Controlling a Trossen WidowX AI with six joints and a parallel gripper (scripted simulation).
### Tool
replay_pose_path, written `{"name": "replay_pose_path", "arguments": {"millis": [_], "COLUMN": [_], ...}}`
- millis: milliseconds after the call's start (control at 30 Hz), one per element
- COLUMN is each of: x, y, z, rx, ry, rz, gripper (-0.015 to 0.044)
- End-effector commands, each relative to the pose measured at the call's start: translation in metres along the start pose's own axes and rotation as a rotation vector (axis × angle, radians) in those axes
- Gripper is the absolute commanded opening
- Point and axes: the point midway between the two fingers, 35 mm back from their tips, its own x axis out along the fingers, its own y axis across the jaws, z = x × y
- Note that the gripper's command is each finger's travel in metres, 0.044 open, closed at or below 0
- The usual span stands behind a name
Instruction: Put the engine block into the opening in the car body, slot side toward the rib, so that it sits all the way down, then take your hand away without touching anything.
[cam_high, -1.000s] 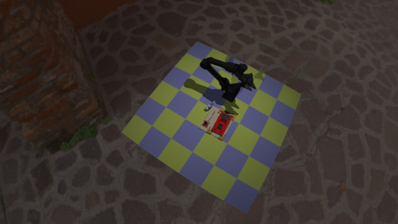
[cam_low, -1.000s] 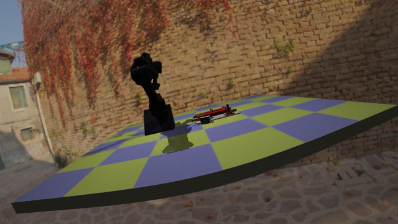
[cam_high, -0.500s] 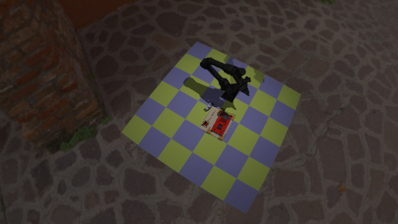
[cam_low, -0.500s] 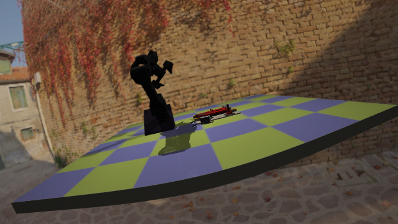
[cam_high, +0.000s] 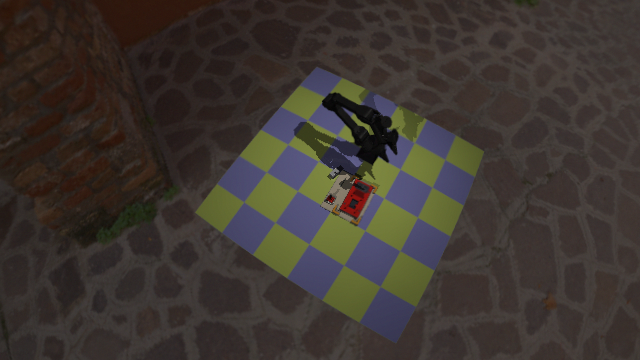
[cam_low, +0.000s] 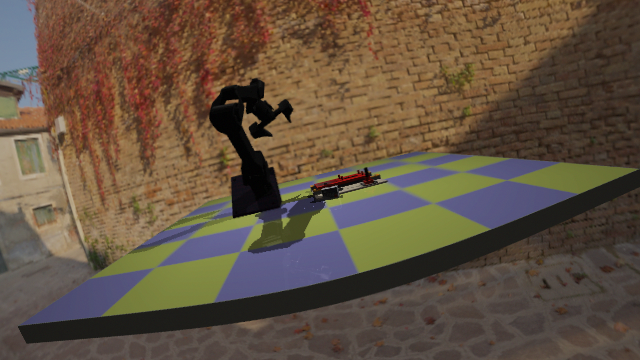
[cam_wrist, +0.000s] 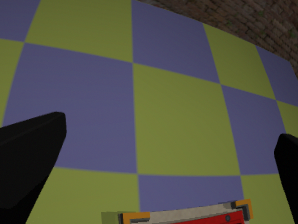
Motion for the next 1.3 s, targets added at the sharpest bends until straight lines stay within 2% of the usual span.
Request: {"name": "replay_pose_path", "arguments": {"millis": [0,633,1267], "x": [0.003,0.008,0.006], "y": [-0.010,-0.046,-0.072], "z": [-0.010,-0.058,-0.111], "rx": [0.147,0.772,1.384], "ry": [0.049,0.230,0.387], "rz": [-0.013,-0.106,-0.284], "gripper": [0.0440,0.0440,0.0440]}}
